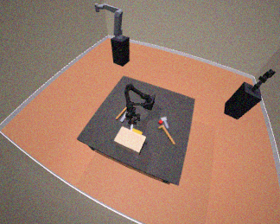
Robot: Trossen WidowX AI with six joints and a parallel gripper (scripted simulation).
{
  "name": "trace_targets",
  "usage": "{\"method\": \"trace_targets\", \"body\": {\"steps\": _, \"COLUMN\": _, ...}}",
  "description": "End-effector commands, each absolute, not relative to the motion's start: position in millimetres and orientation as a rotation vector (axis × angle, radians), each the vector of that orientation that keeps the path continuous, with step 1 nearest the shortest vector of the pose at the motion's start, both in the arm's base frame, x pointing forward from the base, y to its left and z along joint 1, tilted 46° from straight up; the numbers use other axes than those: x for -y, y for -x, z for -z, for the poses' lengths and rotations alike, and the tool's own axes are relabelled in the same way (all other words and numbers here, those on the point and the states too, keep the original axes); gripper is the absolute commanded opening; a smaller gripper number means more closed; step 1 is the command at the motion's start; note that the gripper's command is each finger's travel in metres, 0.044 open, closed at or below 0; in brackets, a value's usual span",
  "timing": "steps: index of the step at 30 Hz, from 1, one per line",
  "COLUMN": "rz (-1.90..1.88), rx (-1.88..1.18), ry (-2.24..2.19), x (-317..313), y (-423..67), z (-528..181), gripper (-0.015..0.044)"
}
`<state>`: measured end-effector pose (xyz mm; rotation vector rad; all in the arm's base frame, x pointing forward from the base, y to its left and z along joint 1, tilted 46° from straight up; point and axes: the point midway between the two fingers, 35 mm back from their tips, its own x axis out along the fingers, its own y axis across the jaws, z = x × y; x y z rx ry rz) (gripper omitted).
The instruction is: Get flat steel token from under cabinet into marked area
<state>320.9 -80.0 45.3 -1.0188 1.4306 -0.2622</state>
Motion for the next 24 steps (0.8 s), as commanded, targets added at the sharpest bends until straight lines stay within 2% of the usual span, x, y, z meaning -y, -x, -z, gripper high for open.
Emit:
{"method": "trace_targets", "body": {"steps": 1, "rz": 0.263, "rx": -1.436, "ry": 1.019, "x": 84, "y": -313, "z": -46, "gripper": 0.0}}
{"method": "trace_targets", "body": {"steps": 24, "rz": 0.263, "rx": -1.437, "ry": 1.02, "x": 97, "y": -289, "z": -52, "gripper": 0.0}}
